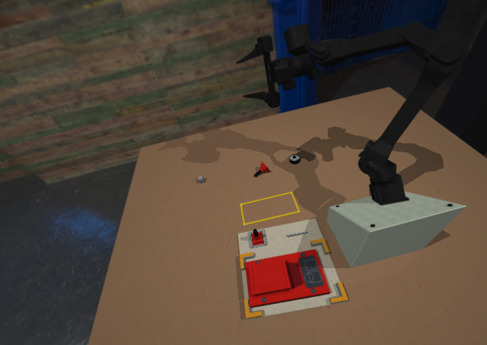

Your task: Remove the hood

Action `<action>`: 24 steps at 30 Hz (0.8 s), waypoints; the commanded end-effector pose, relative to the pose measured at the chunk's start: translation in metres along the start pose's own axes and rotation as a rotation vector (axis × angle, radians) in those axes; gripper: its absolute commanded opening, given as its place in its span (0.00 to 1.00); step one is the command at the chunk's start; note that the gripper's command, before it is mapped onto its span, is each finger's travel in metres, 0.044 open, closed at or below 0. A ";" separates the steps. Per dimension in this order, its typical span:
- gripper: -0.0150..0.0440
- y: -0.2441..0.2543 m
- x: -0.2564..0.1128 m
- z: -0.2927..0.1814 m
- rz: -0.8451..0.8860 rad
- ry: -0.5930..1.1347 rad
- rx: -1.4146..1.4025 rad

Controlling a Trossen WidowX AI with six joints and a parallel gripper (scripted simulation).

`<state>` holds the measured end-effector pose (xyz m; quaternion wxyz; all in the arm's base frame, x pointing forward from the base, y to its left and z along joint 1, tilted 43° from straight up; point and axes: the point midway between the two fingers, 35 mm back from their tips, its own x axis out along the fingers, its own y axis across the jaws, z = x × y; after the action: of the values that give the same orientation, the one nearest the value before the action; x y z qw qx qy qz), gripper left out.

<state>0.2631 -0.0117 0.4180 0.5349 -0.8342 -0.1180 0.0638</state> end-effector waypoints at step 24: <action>1.00 0.290 0.127 0.243 1.293 0.813 1.253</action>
<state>0.3790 0.1018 0.0987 0.7745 -0.2814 0.5332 0.1916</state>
